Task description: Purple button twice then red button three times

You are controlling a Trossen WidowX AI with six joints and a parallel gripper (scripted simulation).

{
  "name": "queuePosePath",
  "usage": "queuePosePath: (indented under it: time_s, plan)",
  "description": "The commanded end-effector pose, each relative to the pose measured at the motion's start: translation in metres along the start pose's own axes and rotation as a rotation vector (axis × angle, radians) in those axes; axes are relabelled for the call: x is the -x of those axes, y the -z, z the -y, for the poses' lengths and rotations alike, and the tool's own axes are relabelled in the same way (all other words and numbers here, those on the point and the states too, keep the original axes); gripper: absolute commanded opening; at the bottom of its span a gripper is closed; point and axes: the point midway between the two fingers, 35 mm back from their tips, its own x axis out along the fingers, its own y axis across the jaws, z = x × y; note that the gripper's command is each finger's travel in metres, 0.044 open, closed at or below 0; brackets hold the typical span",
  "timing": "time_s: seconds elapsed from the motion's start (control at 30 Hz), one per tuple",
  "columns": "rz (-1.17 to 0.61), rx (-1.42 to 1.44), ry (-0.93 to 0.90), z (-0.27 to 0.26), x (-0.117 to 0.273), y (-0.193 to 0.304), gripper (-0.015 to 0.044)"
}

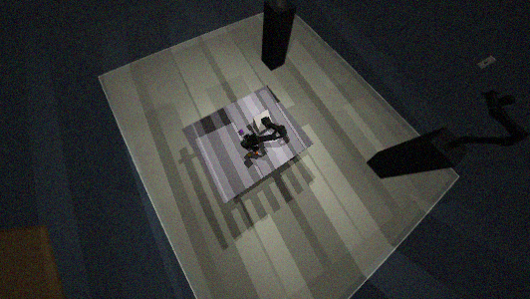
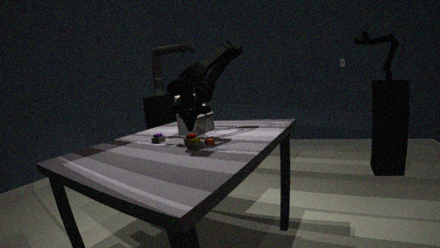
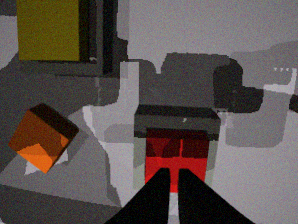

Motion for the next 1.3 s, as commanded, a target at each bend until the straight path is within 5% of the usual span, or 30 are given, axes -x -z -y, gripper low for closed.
queuePosePath:
  time_s: [0.0, 1.1, 1.27]
  plan:
    - [-0.013, -0.017, -0.002, 0.003, -0.01, 0.003, 0.002]
    - [-0.013, -0.018, -0.004, 0.002, -0.025, 0.004, 0.002]
    - [-0.013, -0.017, -0.002, 0.002, 0.007, 0.004, 0.002]
